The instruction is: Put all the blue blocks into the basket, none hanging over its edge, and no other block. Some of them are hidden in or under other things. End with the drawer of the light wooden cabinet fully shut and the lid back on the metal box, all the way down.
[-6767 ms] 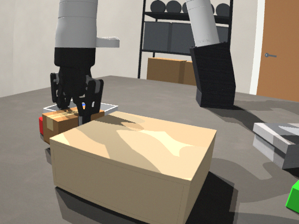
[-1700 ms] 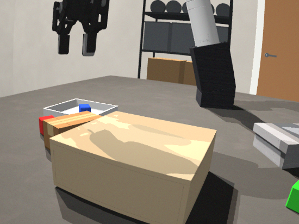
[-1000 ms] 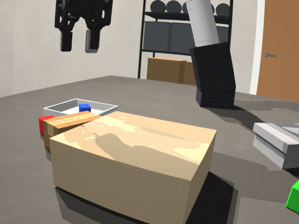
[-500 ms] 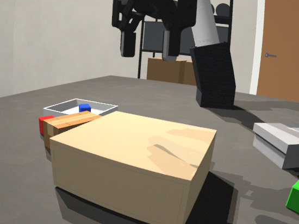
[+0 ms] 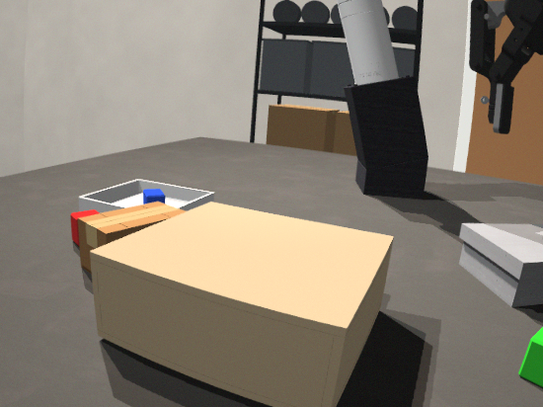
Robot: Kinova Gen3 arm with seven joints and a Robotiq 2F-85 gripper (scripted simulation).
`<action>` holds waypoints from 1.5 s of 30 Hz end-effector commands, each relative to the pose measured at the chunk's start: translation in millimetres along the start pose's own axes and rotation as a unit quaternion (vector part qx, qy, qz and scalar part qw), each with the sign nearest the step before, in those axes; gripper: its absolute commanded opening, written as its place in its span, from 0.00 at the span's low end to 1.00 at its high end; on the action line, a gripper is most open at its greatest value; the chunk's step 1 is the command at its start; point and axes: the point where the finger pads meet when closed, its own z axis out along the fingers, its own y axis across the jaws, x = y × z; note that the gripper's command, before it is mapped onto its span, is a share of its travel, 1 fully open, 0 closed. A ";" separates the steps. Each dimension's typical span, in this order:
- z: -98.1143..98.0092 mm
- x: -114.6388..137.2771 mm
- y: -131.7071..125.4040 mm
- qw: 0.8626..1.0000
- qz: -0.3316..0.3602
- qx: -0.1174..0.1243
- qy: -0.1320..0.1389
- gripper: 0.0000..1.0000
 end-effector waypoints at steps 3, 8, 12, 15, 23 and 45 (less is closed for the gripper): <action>-0.9 26.9 29.6 1.000 0.015 0.007 -0.001 0.83; -0.9 41.2 40.8 1.000 0.020 0.007 -0.002 0.83; -0.9 42.2 41.5 1.000 0.020 0.008 -0.002 0.83; -0.9 42.2 41.5 1.000 0.020 0.008 -0.002 0.64; -0.9 42.2 41.5 1.000 0.020 0.008 -0.002 0.64; -0.9 42.2 41.5 1.000 0.020 0.008 -0.002 0.64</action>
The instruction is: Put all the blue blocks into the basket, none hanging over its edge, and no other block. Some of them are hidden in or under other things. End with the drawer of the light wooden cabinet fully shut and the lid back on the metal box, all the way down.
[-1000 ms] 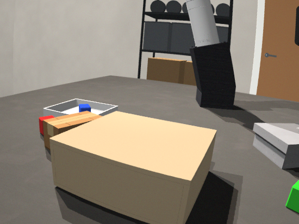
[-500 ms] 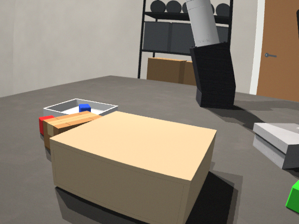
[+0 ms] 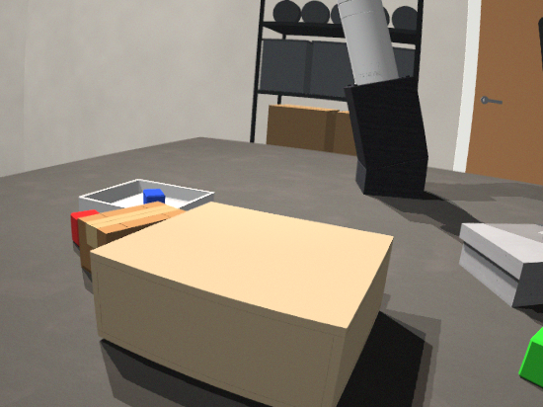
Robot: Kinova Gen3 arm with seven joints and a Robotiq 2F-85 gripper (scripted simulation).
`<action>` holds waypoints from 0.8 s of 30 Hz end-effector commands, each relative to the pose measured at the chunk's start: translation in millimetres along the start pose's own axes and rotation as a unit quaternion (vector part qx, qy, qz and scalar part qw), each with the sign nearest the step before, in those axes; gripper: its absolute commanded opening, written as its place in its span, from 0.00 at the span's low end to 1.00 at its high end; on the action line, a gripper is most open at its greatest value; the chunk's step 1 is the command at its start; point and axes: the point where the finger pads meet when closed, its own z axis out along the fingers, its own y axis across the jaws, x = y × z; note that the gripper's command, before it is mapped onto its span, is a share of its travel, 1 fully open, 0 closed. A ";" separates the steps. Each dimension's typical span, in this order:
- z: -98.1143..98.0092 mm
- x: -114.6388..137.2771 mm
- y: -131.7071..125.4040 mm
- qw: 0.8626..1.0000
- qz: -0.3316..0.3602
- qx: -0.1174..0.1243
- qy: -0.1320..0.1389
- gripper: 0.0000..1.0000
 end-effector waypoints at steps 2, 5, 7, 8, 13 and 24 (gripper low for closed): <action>-1.3 -0.2 0.7 1.000 0.000 -0.001 0.000 0.64; -1.3 -0.2 0.7 1.000 0.000 -0.001 0.000 0.64; -1.3 -0.2 0.7 1.000 0.000 -0.001 0.000 0.64; -1.2 -0.2 0.7 1.000 0.000 -0.001 0.000 0.64; 1.1 -0.2 0.8 1.000 0.000 -0.001 0.000 0.64; 16.2 -0.2 0.8 1.000 0.000 -0.001 0.000 0.64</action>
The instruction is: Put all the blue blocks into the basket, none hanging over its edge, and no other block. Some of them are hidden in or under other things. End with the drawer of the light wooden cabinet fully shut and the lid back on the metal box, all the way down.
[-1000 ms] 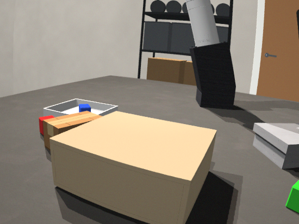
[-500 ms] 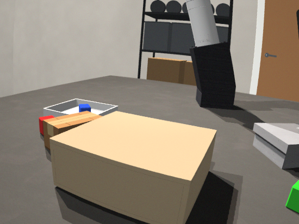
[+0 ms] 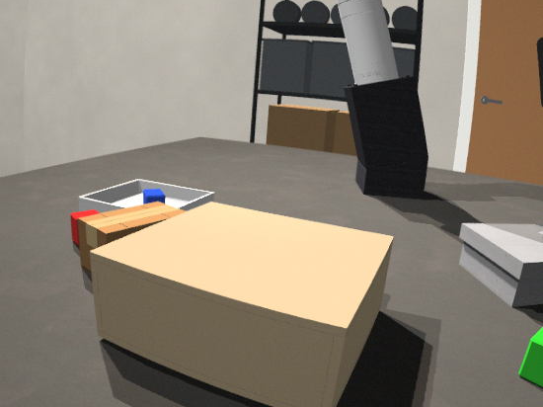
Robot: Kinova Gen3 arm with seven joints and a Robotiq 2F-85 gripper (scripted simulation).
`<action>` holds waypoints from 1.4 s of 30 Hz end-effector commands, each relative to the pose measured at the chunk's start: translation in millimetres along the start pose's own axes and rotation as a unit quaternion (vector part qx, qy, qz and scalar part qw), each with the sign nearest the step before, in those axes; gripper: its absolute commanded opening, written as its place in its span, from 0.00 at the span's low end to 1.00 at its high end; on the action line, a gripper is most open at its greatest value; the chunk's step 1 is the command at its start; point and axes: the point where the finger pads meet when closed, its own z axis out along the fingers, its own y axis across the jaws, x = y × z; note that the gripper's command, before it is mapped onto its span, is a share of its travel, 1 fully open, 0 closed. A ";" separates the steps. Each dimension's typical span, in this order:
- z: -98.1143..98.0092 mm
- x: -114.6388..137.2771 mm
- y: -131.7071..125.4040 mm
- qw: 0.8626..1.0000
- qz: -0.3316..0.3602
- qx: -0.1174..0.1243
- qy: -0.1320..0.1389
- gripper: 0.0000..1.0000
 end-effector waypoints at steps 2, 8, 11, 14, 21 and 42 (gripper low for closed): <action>4.4 -0.3 1.1 1.000 0.000 -0.001 -0.001 0.64; 25.3 -0.4 1.3 1.000 0.000 -0.001 -0.001 0.64; 36.9 -0.4 1.4 1.000 0.000 -0.001 -0.001 0.64; 48.6 -0.5 1.4 1.000 0.000 -0.001 -0.001 0.64; 67.0 -0.5 1.6 1.000 0.000 -0.001 -0.001 0.64; 103.3 -0.7 1.8 1.000 0.000 -0.001 -0.001 0.64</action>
